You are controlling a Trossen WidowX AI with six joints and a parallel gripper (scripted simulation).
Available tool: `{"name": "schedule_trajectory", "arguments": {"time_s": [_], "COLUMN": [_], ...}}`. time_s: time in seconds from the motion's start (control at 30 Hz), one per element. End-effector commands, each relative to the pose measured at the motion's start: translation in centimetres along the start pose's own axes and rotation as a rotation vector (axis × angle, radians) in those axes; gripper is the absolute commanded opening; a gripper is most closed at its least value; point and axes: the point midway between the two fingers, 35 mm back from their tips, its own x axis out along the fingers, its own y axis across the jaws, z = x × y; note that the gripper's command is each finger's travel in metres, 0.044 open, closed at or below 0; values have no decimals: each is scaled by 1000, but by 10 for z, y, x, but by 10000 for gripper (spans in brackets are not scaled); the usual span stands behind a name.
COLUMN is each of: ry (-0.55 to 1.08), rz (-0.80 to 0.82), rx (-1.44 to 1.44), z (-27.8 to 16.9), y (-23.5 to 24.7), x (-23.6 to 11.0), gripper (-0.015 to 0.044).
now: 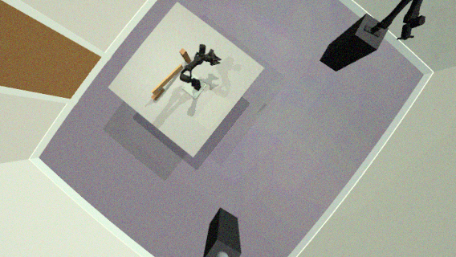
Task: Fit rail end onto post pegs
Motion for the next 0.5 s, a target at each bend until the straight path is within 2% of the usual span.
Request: {"name": "schedule_trajectory", "arguments": {"time_s": [0.0, 0.2, 0.47], "ry": [-196, -475, -835], "rz": [97, 222, 316], "rx": [-72, -191, -404], "z": [40, 85, 115], "y": [2, 8, 15], "x": [-32, -90, -180], "gripper": [440, 440, 440]}}
